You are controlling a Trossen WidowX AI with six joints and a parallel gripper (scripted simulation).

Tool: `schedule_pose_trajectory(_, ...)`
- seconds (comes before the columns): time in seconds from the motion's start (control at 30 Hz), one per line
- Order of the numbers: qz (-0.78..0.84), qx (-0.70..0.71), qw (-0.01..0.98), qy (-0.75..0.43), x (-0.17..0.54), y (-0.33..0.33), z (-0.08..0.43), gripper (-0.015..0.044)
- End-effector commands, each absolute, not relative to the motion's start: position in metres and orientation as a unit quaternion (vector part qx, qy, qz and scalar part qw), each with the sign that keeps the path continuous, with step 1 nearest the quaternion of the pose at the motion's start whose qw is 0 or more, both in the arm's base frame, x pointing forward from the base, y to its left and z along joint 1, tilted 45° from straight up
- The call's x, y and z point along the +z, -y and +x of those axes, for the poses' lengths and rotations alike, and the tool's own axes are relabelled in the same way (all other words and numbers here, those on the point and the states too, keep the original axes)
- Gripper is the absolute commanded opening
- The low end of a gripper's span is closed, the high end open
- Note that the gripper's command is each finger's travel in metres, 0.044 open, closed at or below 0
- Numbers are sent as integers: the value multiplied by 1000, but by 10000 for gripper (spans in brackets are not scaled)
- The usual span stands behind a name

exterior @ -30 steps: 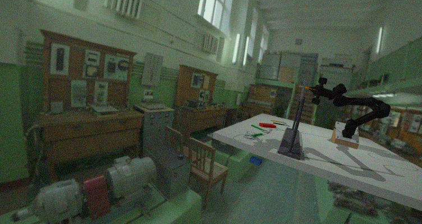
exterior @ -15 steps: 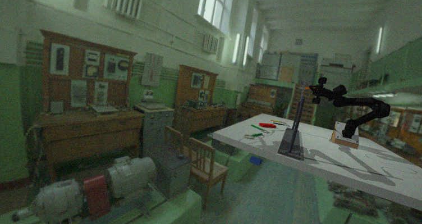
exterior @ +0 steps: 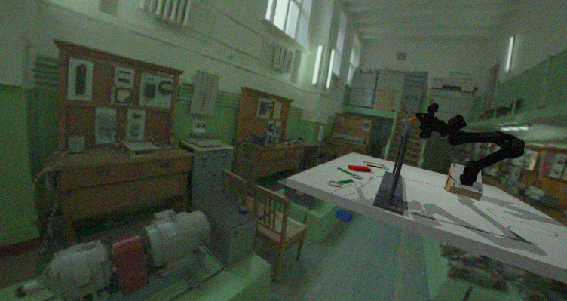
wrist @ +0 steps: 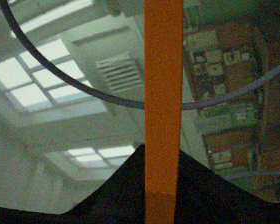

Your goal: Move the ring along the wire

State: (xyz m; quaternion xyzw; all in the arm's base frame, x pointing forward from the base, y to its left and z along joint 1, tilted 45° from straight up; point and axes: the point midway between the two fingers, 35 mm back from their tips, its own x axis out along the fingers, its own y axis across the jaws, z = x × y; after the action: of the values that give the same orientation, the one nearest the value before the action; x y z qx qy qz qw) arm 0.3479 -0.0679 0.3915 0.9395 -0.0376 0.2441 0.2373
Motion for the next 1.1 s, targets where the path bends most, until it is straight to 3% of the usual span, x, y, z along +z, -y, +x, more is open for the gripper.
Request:
schedule_pose_trajectory(0.0, 944, 247, 214, 46, 393, 70, 347, -150)
schedule_pose_trajectory(0.53, 950, 249, 179, 55, 391, 62, 348, -150)
schedule_pose_trajectory(1.07, 930, 246, 272, 30, 375, 28, 351, -150)
